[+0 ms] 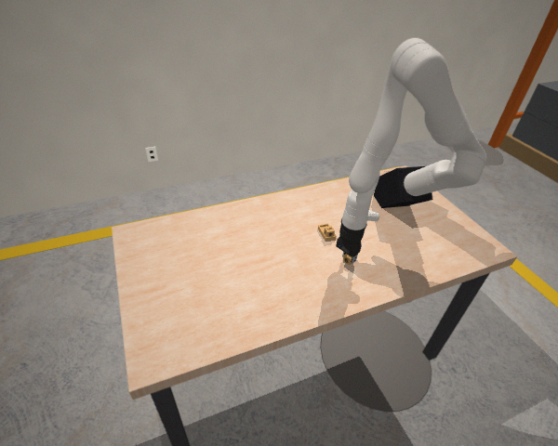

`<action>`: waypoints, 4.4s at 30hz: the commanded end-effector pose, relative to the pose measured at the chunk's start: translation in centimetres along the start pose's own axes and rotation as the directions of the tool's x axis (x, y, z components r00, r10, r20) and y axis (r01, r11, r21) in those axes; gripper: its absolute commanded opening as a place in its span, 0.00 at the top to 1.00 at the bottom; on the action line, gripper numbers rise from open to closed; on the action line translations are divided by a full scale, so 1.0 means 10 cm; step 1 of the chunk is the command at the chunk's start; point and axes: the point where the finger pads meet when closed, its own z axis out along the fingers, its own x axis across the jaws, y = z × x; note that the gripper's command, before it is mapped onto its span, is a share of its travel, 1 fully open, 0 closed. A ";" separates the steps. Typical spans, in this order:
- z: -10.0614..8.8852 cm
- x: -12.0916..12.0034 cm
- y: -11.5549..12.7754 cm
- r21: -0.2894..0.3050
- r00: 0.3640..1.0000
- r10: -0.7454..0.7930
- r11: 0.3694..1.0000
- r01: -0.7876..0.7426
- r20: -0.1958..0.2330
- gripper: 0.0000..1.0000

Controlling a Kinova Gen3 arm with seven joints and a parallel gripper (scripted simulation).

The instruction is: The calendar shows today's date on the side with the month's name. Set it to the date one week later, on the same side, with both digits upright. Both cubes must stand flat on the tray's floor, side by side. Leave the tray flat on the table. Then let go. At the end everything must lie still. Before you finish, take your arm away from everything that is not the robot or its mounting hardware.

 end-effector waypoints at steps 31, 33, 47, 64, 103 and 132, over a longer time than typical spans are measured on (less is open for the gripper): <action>0.04 0.00 0.00 0.001 1.000 -0.007 1.000 0.007 0.000 0.43; 0.04 0.00 0.00 0.001 1.000 -0.007 1.000 0.007 0.000 0.43; 0.05 0.00 0.00 0.001 1.000 -0.007 1.000 0.007 0.000 0.43; 0.05 0.00 0.00 0.001 1.000 -0.007 1.000 0.007 0.000 0.43; 0.05 0.00 0.00 0.001 1.000 -0.007 1.000 0.007 0.000 0.31; -0.02 0.00 0.00 0.001 1.000 -0.007 1.000 0.007 0.000 0.13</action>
